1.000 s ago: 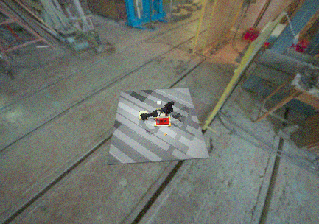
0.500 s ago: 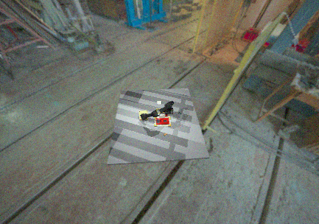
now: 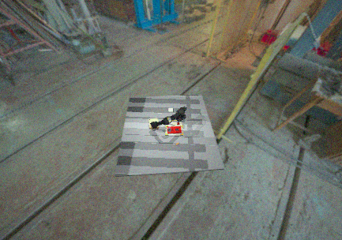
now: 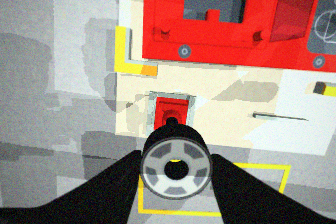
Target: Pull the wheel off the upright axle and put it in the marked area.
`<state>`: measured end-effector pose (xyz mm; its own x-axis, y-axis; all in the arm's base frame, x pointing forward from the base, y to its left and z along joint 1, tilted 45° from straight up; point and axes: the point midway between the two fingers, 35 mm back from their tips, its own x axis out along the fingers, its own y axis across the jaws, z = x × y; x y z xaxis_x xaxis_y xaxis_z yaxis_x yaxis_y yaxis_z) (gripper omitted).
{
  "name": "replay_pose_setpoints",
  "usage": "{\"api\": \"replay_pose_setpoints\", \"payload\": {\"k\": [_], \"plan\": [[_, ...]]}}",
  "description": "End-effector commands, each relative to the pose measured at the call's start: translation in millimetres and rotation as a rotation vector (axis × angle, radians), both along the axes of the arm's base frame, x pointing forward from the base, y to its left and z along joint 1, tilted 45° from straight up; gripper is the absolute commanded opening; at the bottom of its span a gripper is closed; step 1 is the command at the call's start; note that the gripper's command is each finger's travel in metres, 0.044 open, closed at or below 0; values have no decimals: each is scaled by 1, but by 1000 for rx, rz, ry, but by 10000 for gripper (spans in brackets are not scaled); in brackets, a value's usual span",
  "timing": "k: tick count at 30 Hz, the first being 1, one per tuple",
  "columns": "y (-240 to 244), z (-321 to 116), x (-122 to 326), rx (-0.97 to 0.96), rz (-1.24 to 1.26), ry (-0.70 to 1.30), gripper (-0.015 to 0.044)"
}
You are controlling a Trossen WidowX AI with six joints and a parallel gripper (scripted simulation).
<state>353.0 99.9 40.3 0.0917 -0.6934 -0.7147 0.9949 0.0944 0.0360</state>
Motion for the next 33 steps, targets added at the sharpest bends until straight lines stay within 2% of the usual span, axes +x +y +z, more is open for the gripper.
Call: {"api": "replay_pose_setpoints", "payload": {"k": [1,19,33], "plan": [[7,7,-1,5,-1,-4,0],[77,-67,-63,11,0,-2,0],[58,-89,-60,11,0,-3,0]]}}
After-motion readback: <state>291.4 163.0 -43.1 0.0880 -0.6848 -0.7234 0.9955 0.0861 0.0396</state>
